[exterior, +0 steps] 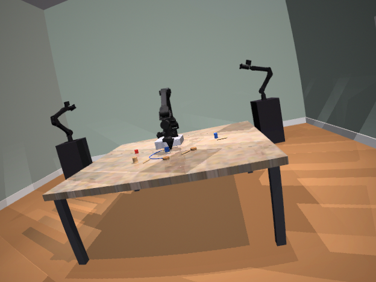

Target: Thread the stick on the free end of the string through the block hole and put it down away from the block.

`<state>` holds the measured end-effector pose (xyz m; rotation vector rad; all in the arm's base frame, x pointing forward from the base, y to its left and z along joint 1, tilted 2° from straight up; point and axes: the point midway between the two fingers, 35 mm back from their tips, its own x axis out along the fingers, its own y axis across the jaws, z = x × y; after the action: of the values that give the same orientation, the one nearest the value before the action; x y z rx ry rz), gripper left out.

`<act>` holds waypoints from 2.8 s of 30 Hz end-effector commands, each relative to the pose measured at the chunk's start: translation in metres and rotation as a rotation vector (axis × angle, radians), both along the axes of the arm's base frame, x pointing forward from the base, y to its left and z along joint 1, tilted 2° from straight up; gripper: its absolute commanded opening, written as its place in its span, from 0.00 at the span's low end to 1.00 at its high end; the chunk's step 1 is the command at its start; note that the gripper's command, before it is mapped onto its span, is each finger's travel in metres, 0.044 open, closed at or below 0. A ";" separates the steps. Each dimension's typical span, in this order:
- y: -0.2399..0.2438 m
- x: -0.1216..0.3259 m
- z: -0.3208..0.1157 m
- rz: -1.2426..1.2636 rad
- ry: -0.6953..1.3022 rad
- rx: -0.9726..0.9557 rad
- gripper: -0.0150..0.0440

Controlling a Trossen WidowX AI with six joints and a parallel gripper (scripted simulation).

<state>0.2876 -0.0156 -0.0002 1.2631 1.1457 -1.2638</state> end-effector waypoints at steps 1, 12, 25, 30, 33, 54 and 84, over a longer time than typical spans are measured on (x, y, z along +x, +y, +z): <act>0.000 0.001 0.000 -0.010 0.001 -0.020 0.25; 0.012 0.002 0.000 -0.010 0.000 -0.018 0.25; 0.029 0.003 0.001 -0.010 -0.003 -0.017 0.25; 0.036 0.003 0.001 -0.010 -0.004 -0.017 0.25; 0.040 0.004 0.002 -0.010 -0.005 -0.016 0.25; 0.066 0.007 0.003 0.005 -0.005 -0.013 0.25; 0.099 0.008 0.002 0.047 -0.003 -0.012 0.25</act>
<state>0.2948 0.0775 0.0050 1.2224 1.1596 -1.2325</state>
